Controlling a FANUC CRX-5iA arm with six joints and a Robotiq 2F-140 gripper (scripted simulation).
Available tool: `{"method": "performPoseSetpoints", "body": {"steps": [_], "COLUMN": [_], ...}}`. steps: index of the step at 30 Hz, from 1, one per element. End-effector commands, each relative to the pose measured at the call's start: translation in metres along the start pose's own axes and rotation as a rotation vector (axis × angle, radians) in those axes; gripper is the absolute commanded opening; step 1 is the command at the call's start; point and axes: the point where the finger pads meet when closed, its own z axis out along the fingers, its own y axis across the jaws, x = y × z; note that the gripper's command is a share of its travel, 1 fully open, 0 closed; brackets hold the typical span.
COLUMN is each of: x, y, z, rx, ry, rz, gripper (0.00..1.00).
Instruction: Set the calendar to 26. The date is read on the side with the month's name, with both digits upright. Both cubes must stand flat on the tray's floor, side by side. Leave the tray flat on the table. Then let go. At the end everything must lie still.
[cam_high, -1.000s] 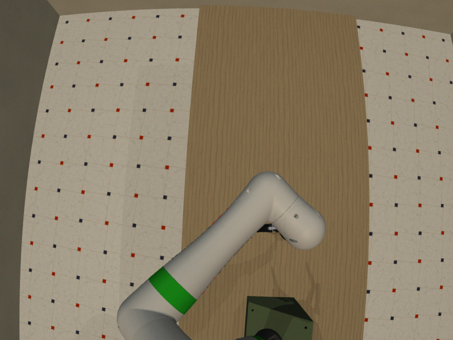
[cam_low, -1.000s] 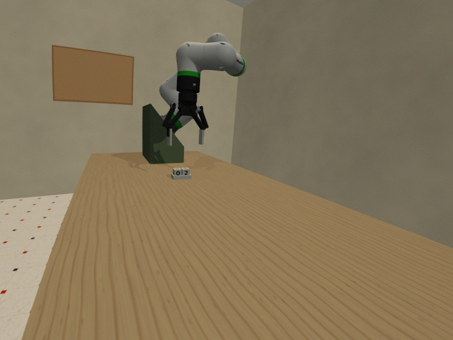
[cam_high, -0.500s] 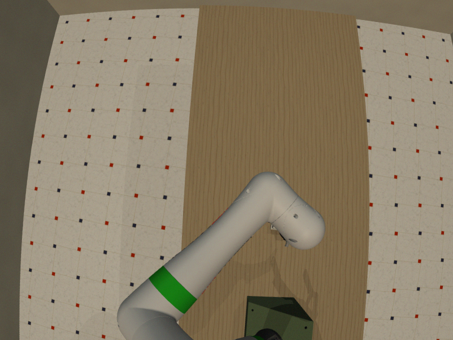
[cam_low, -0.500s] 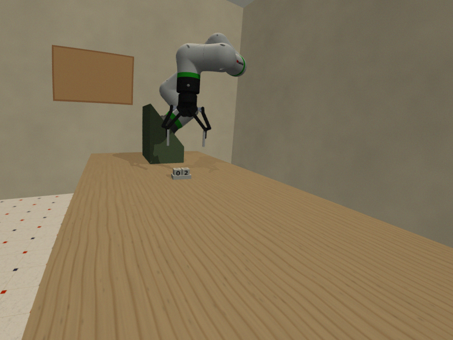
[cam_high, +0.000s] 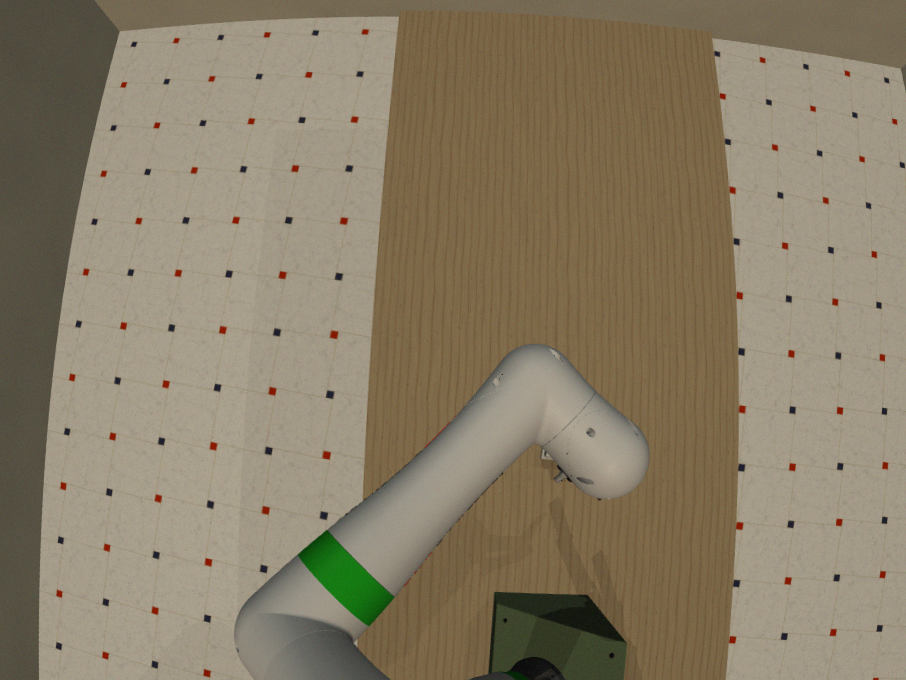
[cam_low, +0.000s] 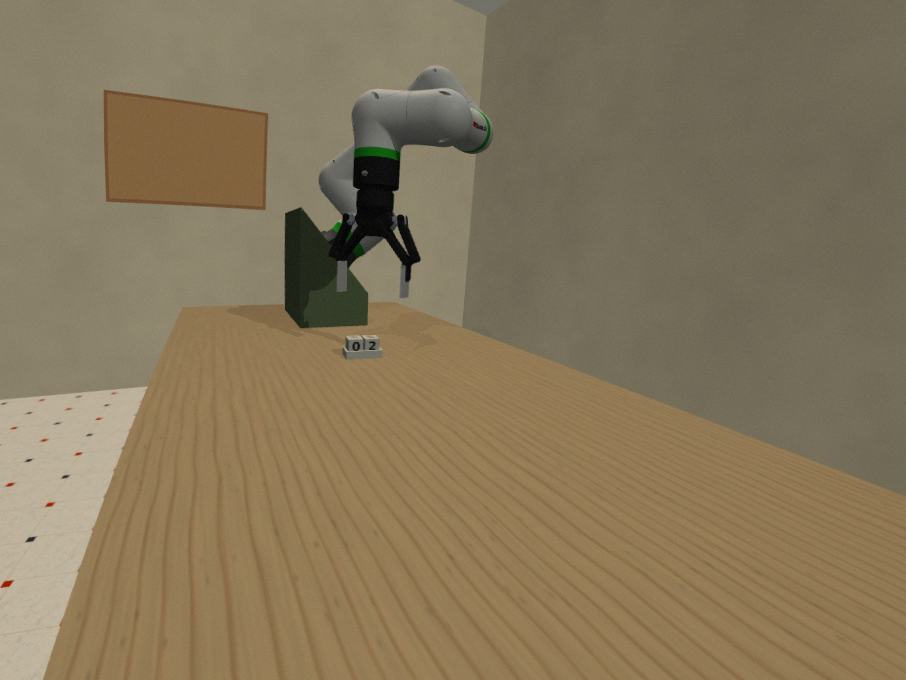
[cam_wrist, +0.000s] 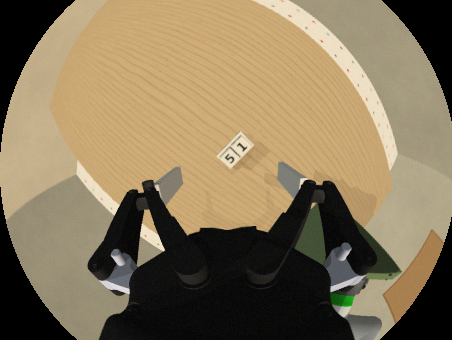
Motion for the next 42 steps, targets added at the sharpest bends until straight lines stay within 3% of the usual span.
{"method": "performPoseSetpoints", "body": {"steps": [1,6,9,19,29,30,42], "x": [0.0001,0.0001,0.0001,0.0000,0.0000,0.0000,0.0000], "y": [-0.0001,-0.0001,-0.0001,0.0001,0.0001,0.0001,0.0001], "z": [0.0015,0.0033,0.0034,0.0072,0.0080,0.0080,0.0080], "rx": [-0.007,-0.007,-0.007,-0.007,-0.007,-0.007,-0.007], "ry": [0.002,0.002,0.002,0.004,0.004,0.004,0.004], "rz": [0.174,0.348,0.356,0.738,0.811,0.811,0.811], "gripper": [1.00,1.00,1.00,1.00,1.00,0.29,0.29]}}
